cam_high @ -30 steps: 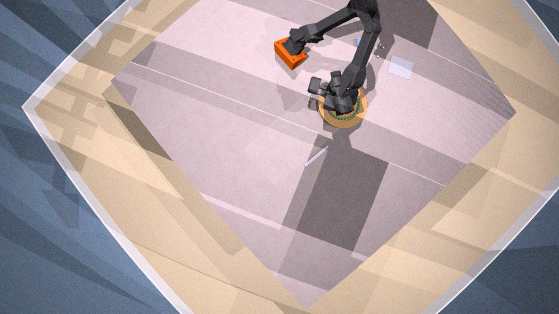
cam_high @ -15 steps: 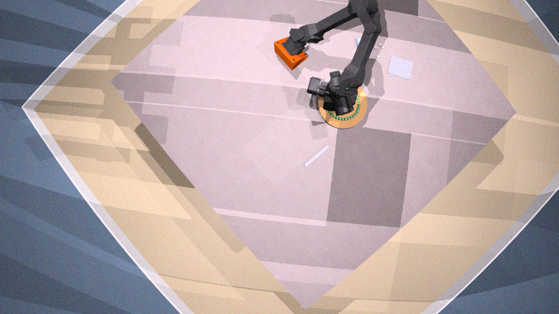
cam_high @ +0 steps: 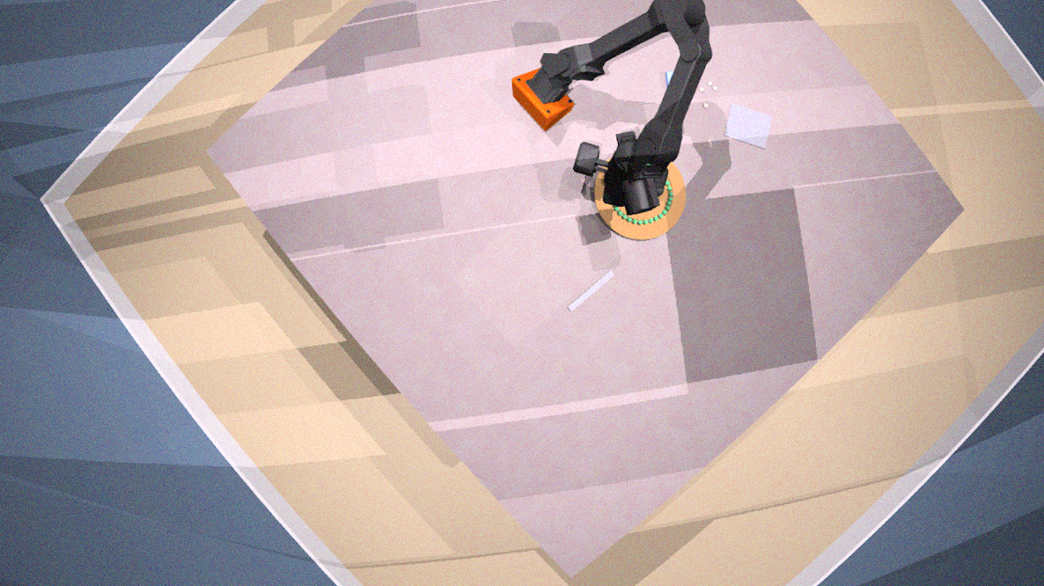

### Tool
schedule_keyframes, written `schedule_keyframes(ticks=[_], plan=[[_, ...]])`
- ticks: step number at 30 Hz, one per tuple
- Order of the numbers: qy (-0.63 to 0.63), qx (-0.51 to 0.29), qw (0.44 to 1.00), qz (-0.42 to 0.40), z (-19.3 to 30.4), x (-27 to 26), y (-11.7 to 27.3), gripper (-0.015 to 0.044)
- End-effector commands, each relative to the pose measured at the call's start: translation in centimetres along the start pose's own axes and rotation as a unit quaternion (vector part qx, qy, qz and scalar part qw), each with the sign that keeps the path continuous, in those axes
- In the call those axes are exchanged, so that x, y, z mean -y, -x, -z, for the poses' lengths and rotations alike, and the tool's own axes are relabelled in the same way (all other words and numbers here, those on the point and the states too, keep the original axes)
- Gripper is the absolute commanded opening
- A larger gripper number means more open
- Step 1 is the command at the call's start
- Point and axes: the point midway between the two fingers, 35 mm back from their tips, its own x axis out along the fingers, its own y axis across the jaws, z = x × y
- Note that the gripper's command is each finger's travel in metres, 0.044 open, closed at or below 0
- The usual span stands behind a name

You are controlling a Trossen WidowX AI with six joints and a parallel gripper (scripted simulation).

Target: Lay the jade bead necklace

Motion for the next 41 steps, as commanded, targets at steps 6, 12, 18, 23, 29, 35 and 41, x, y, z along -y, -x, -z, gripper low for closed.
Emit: schedule_keyframes(ticks=[6,12,18,23,29,35,41], plan=[[0.003,0.001,1.0,0.001,0.0,0.0,0.1,0.044],[0.003,0.001,1.0,0.001,0.0,0.0,0.1,0.044],[0.003,0.001,1.0,0.001,0.0,0.0,0.1,0.044],[0.003,0.001,1.0,0.001,0.0,0.0,0.1,0.044],[0.001,0.002,1.0,0.001,-0.2,-0.1,3.9,0.044],[0.0,-0.001,1.0,0.0,0.3,0.2,7.8,0.044],[0.0,-0.001,1.0,0.0,0.3,0.2,7.8,0.044]])
